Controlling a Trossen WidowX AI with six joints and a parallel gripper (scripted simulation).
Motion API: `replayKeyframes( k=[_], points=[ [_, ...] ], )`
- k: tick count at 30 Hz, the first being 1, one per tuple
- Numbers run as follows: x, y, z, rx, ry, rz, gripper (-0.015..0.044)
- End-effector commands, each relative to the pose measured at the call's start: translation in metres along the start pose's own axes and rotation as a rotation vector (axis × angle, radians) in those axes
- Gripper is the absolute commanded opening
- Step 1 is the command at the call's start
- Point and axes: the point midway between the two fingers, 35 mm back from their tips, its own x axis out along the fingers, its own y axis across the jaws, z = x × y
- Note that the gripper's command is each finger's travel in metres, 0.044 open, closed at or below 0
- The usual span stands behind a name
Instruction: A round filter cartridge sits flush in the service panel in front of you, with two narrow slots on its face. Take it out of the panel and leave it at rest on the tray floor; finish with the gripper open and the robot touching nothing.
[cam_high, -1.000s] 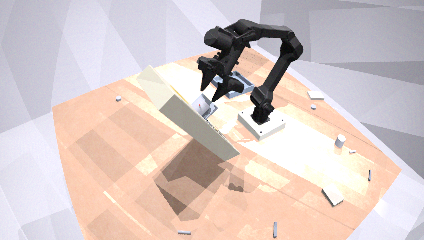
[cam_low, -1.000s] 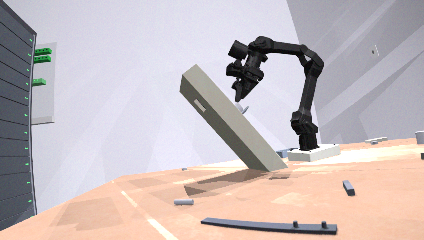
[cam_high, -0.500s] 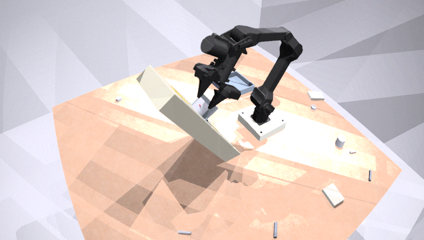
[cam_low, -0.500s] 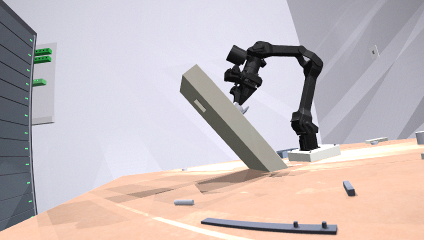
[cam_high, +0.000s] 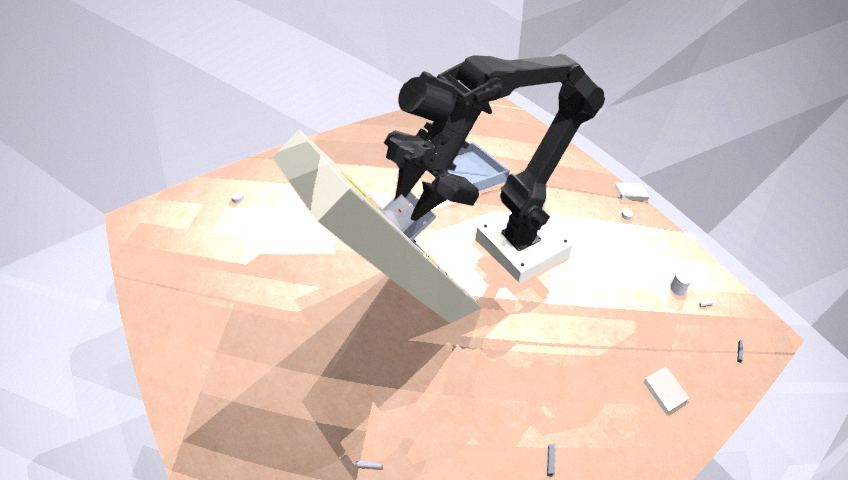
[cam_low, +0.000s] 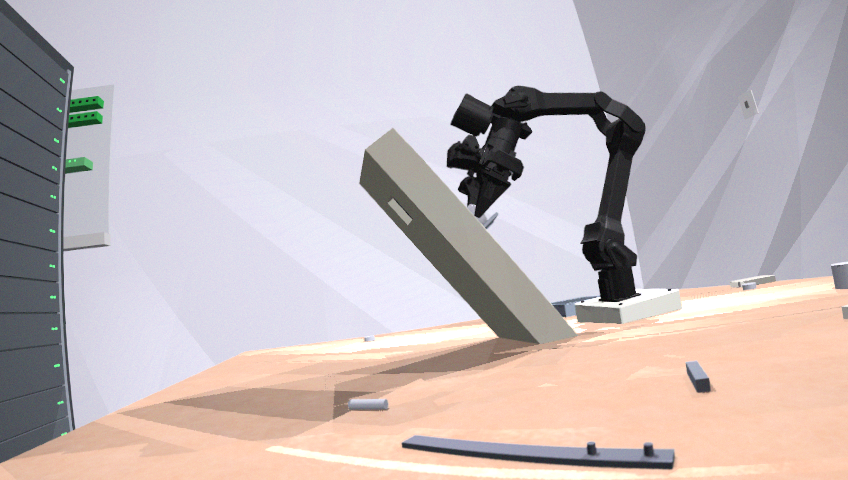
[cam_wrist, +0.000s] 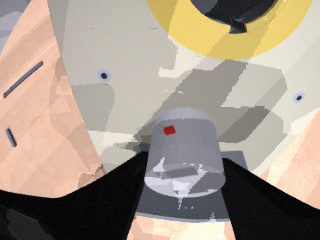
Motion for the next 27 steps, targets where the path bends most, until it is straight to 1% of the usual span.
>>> replayKeyframes(
  k=[1,2,9,16,27],
  points=[
    [0.0,0.0,0.0,-0.001,-0.001,0.002,0.0186],
    [0.0,0.0,0.0,-0.001,-0.001,0.002,0.0179],
    [-0.004,0.0,0.007,0.0,-0.001,0.001,0.0],
    [-0.013,0.0,0.022,0.0,-0.001,0.0,0.0],
    [-0.057,-0.001,0.028,0.0,0.001,0.0,0.0]
  ],
)
